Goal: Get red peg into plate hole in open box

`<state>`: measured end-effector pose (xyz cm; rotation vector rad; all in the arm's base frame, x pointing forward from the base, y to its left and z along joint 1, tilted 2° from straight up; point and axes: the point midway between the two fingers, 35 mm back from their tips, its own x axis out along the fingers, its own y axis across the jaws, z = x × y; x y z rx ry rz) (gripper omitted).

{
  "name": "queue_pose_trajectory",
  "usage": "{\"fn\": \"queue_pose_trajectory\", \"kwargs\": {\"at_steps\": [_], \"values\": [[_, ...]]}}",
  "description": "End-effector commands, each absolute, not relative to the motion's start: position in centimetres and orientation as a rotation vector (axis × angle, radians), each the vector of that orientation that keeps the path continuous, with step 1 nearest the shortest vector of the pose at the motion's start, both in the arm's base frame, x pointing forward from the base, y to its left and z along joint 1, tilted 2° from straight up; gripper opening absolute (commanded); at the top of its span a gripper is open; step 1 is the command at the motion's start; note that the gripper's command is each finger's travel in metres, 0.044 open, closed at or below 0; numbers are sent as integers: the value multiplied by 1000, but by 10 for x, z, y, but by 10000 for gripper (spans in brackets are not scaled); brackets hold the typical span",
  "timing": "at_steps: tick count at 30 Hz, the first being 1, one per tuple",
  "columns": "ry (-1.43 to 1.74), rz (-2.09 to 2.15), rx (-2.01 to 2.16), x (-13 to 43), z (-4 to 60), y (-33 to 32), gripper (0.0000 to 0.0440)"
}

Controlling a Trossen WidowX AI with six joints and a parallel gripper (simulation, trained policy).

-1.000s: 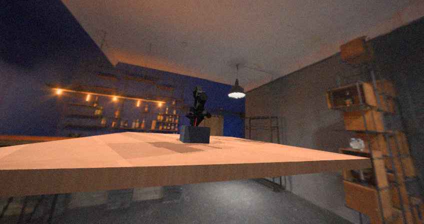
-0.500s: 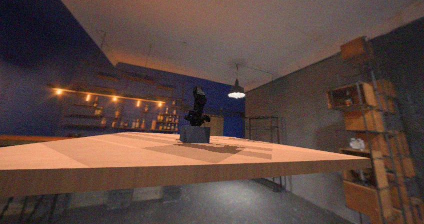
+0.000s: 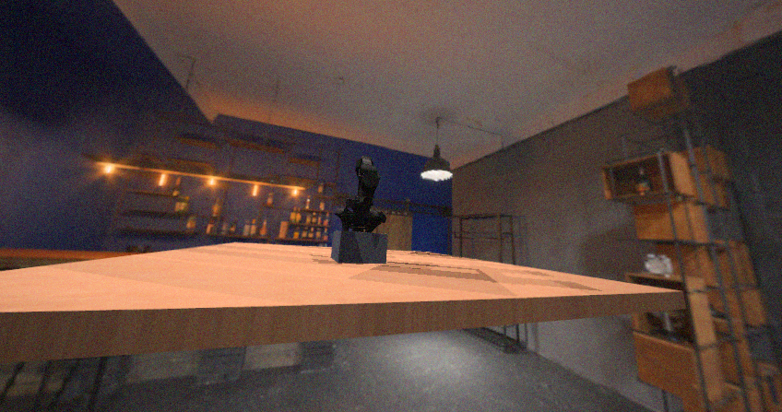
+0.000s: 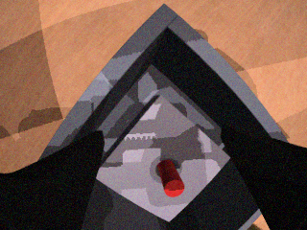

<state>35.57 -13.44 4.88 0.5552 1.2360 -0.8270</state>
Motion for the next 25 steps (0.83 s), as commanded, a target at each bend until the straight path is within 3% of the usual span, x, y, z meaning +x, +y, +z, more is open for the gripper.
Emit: {"fn": "queue_pose_trajectory", "kwargs": {"at_steps": [1, 25], "values": [[1143, -824, 554, 380, 60, -147, 440], [1028, -863, 538, 400, 83, -177, 440]]}}
